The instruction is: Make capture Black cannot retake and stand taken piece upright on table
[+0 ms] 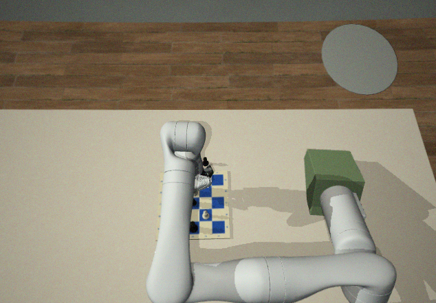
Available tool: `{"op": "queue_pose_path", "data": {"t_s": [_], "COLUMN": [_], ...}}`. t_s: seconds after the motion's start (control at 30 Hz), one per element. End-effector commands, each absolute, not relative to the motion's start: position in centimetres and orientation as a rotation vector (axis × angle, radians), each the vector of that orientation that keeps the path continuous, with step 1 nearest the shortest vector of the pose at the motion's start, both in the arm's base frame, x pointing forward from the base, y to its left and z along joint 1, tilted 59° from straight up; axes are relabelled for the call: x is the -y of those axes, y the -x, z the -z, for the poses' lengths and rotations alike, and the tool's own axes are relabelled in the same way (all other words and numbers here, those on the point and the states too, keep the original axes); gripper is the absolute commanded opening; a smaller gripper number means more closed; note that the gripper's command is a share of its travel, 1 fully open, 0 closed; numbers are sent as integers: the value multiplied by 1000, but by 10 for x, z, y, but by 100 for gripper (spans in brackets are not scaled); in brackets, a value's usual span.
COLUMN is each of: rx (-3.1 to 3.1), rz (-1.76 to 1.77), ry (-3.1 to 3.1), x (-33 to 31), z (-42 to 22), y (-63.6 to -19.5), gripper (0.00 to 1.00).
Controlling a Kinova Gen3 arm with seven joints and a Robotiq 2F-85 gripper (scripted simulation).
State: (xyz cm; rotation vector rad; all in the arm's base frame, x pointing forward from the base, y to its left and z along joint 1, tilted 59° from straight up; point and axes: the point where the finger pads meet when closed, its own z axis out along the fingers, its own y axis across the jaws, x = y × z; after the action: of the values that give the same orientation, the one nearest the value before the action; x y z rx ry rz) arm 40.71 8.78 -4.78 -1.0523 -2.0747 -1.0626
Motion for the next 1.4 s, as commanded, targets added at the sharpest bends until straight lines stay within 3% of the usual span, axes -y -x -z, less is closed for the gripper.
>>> {"op": "queue_pose_path", "data": {"t_s": [0.0, 1.37], "rx": [2075, 2075], "rz": [1063, 1063], "ry": [1054, 1054], "x": [-87, -65], "z": [47, 34], "y": [-408, -411], "gripper": [0, 0]}}
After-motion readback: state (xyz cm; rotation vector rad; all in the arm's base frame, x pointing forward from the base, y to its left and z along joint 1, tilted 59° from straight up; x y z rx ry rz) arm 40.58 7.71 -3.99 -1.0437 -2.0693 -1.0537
